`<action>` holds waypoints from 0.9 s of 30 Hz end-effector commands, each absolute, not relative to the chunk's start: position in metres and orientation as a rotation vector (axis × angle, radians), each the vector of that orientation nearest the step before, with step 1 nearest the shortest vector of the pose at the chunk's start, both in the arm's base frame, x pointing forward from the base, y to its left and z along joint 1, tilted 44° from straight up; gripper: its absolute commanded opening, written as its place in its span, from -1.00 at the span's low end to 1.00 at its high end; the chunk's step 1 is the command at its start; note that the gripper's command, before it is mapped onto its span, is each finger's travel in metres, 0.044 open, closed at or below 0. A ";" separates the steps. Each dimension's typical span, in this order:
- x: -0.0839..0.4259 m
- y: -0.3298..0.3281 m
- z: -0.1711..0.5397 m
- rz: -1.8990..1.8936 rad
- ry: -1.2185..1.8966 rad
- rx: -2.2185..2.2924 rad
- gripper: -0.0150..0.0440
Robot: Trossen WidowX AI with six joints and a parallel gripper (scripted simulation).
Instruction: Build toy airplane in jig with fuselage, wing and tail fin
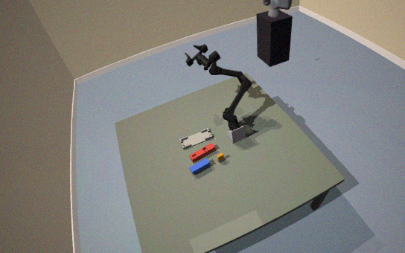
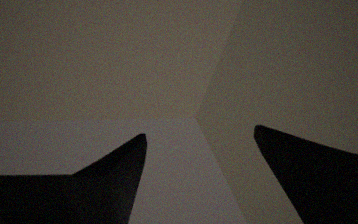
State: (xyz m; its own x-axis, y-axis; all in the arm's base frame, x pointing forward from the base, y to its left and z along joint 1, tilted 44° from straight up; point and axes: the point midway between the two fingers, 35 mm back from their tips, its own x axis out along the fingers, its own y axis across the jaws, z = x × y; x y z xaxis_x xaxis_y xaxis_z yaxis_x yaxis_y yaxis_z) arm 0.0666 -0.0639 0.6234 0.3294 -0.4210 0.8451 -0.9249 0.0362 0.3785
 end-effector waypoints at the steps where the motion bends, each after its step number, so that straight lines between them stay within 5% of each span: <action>1: 0.067 -0.064 0.623 0.614 -1.261 1.565 0.95; 13: 0.233 -0.048 0.557 0.149 -0.788 1.503 1.00; 27: 0.370 0.017 0.389 -0.240 -0.071 1.198 1.00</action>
State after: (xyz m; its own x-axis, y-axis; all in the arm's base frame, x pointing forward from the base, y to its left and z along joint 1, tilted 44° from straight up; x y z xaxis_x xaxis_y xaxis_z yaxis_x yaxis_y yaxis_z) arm 0.3460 0.0007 0.4362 0.9647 -0.2478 0.0893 -0.0202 0.2683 0.9631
